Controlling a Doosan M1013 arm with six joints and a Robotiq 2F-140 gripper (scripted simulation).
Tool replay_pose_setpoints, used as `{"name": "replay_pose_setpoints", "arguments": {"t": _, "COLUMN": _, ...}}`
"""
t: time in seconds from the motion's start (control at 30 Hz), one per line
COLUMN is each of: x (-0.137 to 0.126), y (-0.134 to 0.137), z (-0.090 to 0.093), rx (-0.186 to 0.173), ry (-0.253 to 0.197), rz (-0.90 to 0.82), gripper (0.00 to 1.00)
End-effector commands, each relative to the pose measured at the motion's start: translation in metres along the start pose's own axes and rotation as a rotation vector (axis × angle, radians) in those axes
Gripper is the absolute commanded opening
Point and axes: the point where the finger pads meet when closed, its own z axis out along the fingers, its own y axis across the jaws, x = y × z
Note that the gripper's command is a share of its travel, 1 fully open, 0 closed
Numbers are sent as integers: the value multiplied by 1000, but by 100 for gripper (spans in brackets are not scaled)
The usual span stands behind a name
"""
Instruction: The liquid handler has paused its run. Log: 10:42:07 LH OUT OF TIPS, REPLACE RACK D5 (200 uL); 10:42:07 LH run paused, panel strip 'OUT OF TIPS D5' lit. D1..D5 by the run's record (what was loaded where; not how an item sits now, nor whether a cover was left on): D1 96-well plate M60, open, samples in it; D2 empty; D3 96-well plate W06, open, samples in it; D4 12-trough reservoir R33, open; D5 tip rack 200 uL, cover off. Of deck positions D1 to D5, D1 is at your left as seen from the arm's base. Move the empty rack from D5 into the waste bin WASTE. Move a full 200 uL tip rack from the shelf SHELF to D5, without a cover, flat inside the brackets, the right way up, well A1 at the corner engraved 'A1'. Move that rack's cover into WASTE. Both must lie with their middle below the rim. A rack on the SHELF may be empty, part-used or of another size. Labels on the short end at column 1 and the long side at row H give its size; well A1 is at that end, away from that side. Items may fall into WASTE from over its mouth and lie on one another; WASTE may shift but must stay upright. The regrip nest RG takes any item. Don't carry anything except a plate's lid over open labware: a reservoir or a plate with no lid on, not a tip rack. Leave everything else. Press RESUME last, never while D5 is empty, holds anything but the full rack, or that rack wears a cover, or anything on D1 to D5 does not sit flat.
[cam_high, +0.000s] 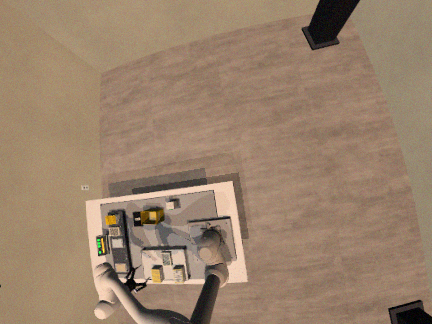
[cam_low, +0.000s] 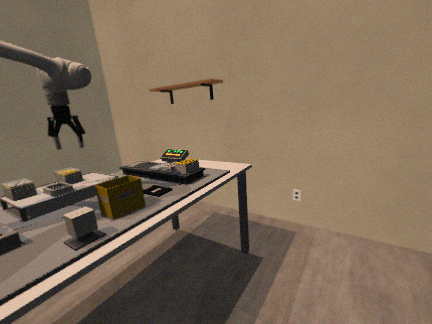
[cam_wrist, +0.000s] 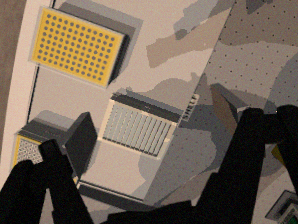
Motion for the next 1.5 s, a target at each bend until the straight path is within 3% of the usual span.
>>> {"name": "replay_pose_setpoints", "arguments": {"t": 0.0, "x": 7, "y": 14, "z": 0, "rx": 0, "ry": 0, "rz": 62, "gripper": 77}}
{"name": "replay_pose_setpoints", "arguments": {"t": 1.0, "x": 63, "y": 131, "z": 0, "rx": 0, "ry": 0, "rz": 582, "gripper": 77}}
{"name": "replay_pose_setpoints", "arguments": {"t": 1.47, "x": 89, "y": 185, "z": 0, "rx": 0, "ry": 0, "rz": 587, "gripper": 77}}
